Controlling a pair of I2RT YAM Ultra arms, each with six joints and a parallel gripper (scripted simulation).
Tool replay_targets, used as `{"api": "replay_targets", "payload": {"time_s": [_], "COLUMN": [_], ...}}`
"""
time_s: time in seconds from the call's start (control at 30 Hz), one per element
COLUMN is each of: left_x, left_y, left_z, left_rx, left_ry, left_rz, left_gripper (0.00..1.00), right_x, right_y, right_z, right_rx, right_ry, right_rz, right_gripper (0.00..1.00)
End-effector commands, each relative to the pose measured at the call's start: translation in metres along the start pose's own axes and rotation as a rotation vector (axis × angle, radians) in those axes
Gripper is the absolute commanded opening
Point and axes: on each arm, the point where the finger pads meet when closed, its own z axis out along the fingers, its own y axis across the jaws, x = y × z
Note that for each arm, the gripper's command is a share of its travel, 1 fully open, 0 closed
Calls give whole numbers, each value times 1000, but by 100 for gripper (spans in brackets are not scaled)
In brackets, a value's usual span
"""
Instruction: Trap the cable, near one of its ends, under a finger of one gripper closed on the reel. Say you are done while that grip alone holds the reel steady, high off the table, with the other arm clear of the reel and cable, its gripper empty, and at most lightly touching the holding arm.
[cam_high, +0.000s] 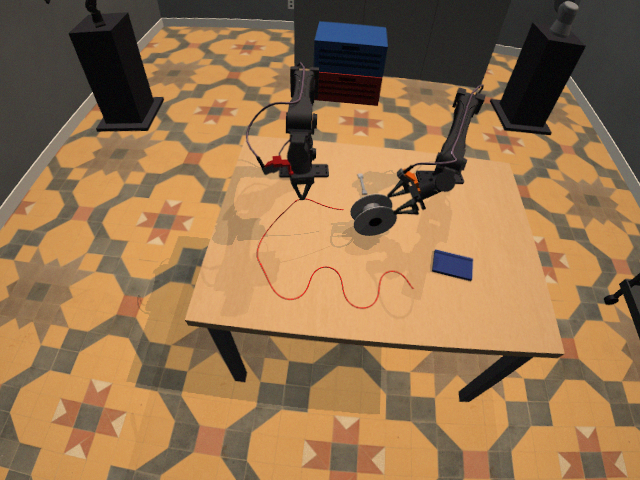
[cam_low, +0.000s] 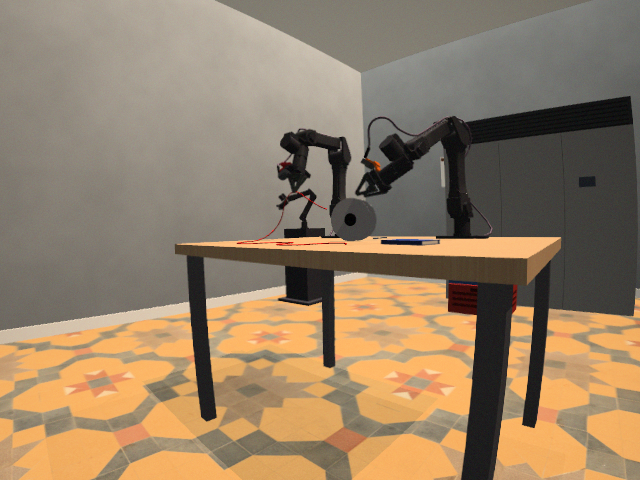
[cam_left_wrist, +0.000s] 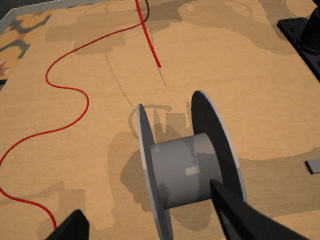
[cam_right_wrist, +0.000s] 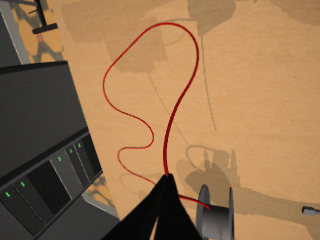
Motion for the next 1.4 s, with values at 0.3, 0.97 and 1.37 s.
{"api": "replay_targets", "payload": {"time_s": [0.3, 0.97, 1.37], "left_x": [-4, -4, 1], "left_y": [-5, -2, -9], "left_z": [-5, -6, -4], "left_rx": [2, 0, 10], "left_ry": [-17, -16, -9], "left_rz": [4, 10, -1], "left_gripper": [75, 75, 75], "right_x": [-6, 16, 42], "right_y": [5, 0, -1], "right_z": [-9, -5, -6], "right_rx": [-15, -17, -22], "right_ry": [-10, -17, -9], "right_rz": [0, 14, -8], "right_gripper": [0, 0, 0]}}
